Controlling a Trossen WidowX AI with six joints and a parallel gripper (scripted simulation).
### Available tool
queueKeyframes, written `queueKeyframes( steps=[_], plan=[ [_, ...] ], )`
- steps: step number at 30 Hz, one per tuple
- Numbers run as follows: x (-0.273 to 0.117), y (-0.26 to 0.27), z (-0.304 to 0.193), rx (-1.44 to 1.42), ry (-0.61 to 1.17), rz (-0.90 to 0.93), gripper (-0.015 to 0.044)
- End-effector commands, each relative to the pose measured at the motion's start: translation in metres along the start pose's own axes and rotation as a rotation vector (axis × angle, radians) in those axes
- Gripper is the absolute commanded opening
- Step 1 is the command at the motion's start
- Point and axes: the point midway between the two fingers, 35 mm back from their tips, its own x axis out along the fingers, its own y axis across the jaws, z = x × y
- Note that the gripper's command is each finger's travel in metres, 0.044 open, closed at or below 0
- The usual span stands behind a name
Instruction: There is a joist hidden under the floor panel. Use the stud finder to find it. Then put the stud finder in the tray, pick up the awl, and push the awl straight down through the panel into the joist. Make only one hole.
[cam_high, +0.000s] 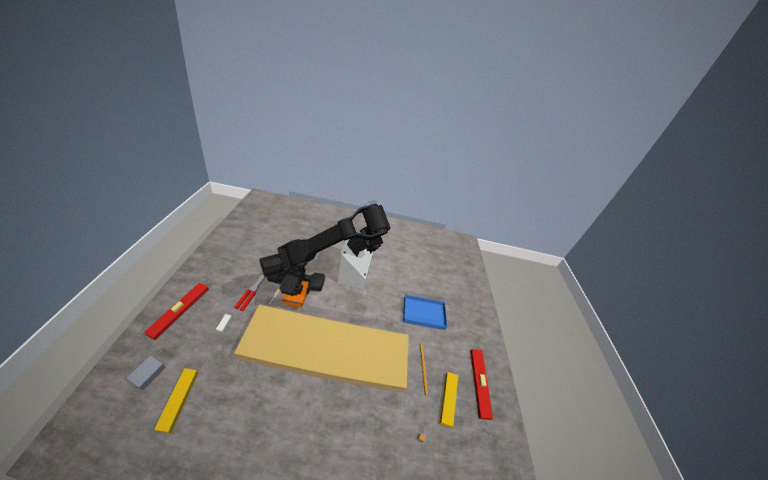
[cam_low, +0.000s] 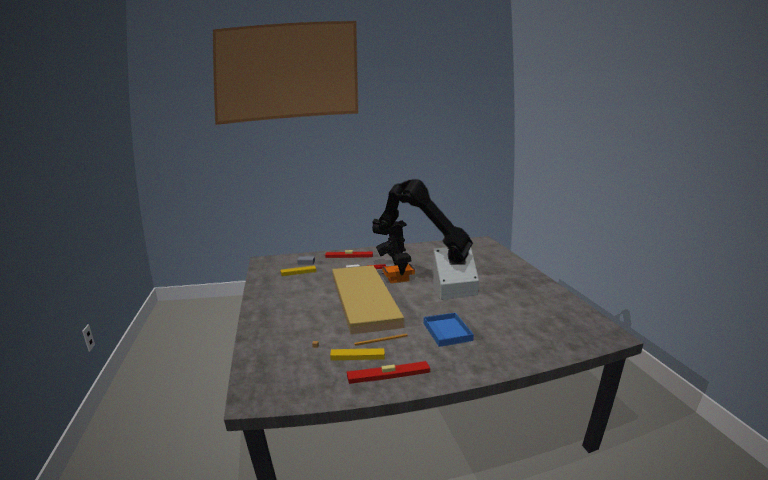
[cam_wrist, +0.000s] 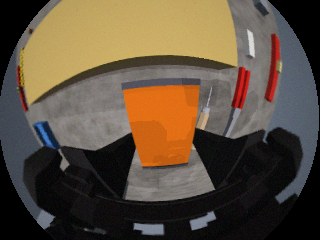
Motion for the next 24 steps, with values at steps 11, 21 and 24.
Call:
queueKeyframes(
  steps=[11,21,24],
  plan=[
    [-0.019,0.000,-0.001,0.003,-0.004,0.000,0.0000],
    [-0.035,0.000,-0.002,0.003,-0.004,0.000,0.0000],
    [-0.035,-0.005,-0.002,0.003,-0.004,0.000,0.0000]
  ],
)
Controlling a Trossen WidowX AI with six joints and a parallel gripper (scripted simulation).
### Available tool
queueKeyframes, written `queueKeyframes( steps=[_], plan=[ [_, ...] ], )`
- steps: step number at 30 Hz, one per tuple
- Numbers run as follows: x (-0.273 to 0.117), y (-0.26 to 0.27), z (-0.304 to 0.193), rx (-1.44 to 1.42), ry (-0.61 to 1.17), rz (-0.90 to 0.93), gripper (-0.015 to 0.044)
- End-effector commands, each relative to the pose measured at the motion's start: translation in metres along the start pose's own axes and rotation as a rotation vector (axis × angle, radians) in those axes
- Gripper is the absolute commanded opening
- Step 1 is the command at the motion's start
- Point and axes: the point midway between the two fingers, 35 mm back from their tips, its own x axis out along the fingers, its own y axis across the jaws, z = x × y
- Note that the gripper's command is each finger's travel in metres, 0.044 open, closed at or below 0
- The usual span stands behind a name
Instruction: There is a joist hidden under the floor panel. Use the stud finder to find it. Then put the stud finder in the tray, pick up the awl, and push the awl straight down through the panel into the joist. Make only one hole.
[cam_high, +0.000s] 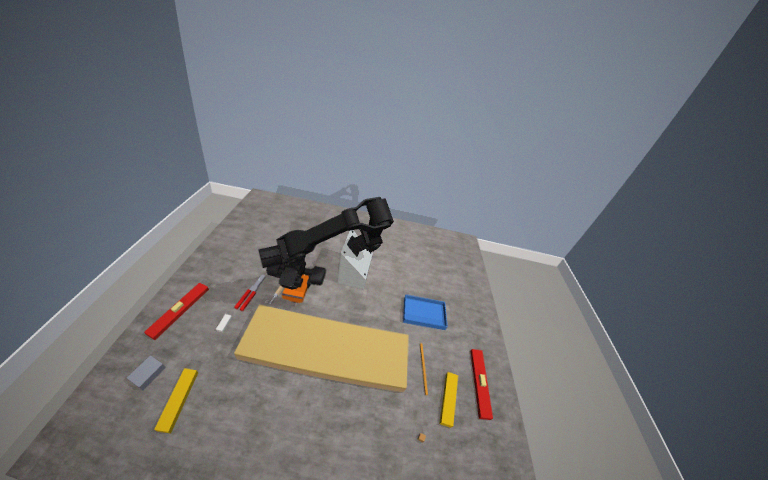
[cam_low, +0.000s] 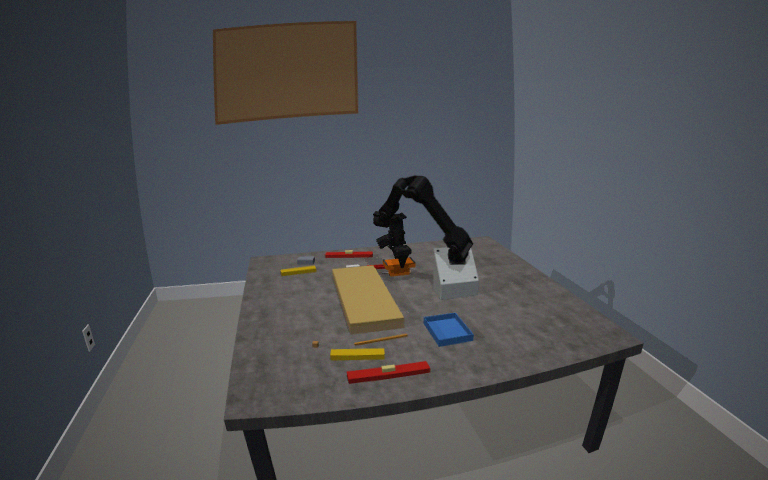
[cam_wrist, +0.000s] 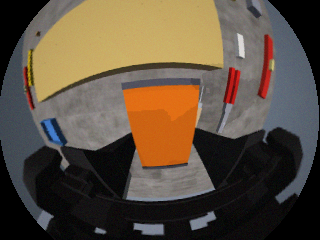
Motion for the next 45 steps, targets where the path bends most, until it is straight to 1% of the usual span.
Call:
queueKeyframes(
  steps=[1,11,45],
  plan=[
    [-0.004,-0.008,0.001,-0.004,-0.002,-0.010,0.0000],
    [-0.004,-0.043,0.001,-0.005,-0.003,-0.012,0.0000],
    [-0.001,-0.037,0.001,0.007,0.010,-0.153,0.0000]
  ],
)
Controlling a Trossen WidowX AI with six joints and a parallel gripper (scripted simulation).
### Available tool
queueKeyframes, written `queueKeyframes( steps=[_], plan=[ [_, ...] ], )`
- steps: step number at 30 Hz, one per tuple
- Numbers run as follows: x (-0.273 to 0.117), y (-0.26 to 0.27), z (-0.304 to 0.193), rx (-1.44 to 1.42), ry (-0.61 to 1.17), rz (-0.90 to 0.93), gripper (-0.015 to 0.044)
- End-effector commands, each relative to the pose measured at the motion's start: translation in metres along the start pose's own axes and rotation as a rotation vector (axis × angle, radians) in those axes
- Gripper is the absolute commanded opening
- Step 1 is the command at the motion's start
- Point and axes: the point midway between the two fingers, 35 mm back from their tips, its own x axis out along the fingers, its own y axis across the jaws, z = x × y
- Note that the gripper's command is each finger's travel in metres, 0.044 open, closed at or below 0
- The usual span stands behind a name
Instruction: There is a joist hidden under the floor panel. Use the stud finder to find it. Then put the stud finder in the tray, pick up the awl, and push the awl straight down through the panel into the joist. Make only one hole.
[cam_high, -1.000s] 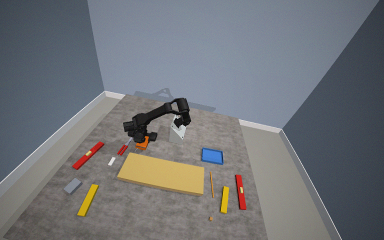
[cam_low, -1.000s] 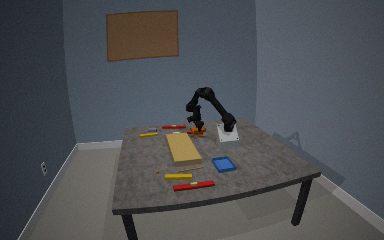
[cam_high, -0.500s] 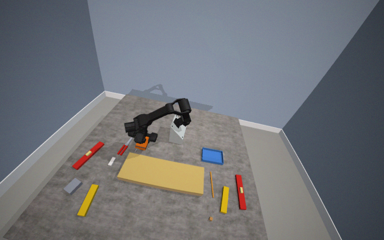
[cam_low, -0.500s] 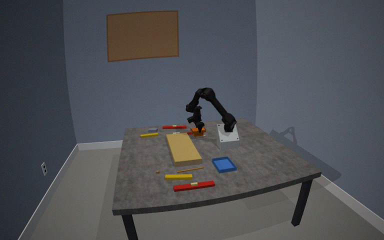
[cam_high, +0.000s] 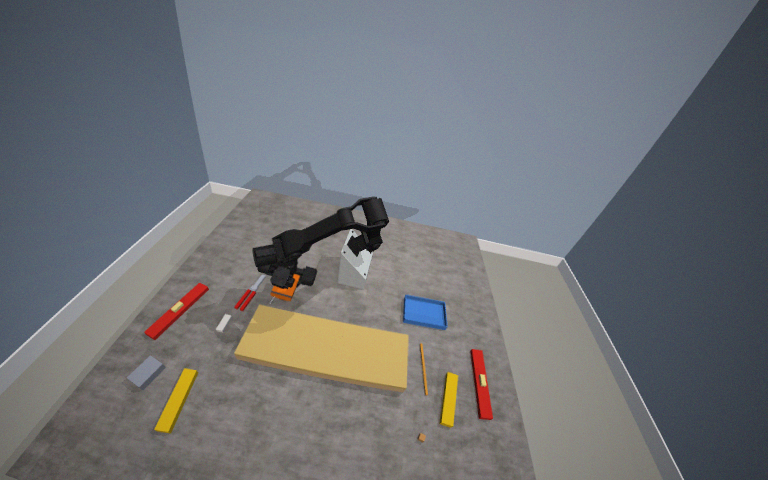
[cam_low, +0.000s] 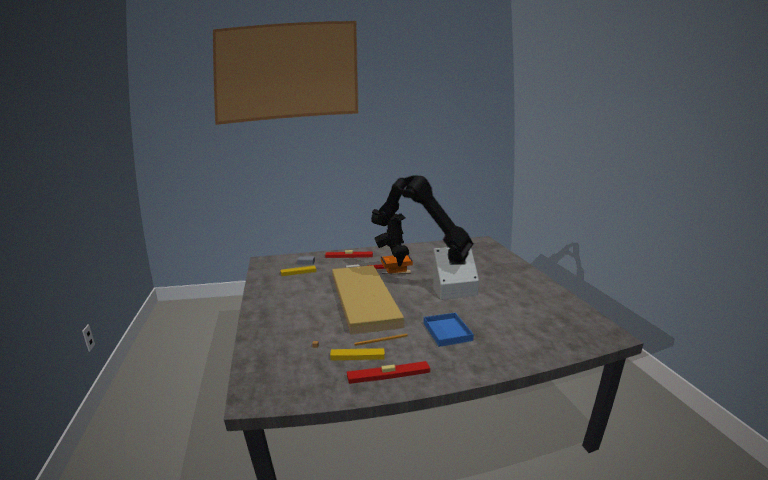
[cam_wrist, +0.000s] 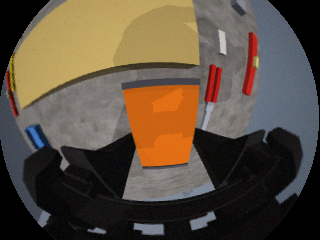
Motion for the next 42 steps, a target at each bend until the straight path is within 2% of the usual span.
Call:
queueKeyframes(
  steps=[1,42],
  plan=[
    [-0.0021,-0.0003,0.0002,0.004,-0.001,-0.029,0.0000],
    [0.0013,0.0077,-0.0003,0.022,0.007,-0.237,0.0000]
  ],
)
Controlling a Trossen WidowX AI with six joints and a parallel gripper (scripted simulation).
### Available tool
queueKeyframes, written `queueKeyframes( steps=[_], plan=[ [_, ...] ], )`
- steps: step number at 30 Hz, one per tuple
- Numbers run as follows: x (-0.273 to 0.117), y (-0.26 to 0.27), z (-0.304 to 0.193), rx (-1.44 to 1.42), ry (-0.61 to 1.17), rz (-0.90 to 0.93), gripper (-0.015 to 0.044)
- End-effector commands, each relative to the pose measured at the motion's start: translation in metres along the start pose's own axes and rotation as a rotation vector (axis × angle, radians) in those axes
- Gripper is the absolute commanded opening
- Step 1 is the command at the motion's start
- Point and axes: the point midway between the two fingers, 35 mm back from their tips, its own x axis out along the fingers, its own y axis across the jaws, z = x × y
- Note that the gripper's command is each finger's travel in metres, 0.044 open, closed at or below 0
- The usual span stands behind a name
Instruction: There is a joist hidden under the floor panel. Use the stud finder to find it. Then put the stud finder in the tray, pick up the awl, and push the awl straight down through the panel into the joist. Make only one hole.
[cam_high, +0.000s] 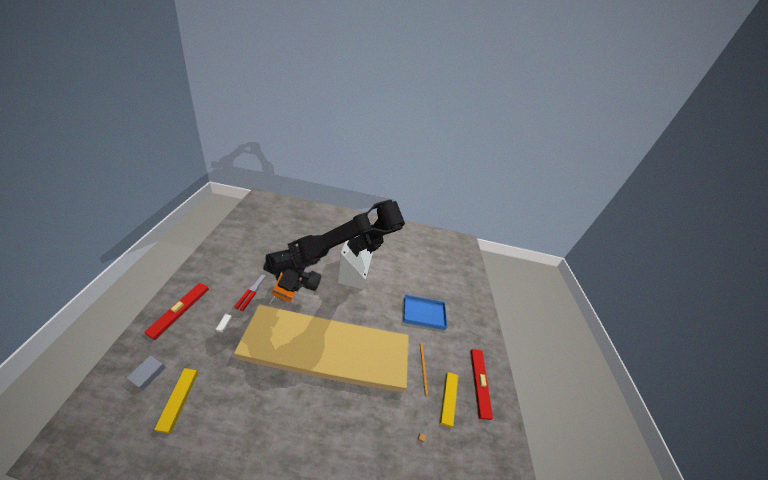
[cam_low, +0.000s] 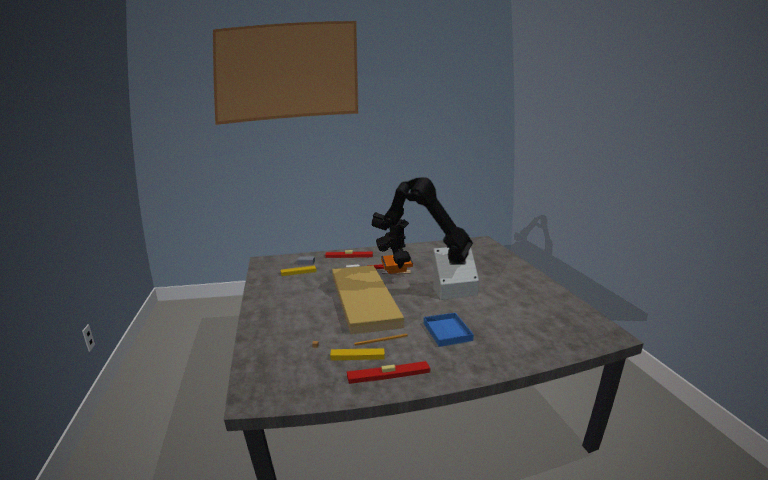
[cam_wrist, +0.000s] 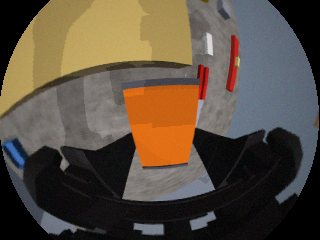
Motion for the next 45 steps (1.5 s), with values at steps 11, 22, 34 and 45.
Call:
queueKeyframes(
  steps=[11,22,34,45],
  plan=[
    [-0.0012,0.0009,0.0004,0.010,0.001,-0.100,0.0000],
    [-0.0013,0.0031,0.0004,0.017,-0.003,-0.169,0.0000],
    [-0.0020,0.0054,0.0005,0.024,-0.012,-0.234,0.0000],
    [0.0006,0.0074,0.0002,0.030,0.000,-0.307,0.0000]
  ],
)
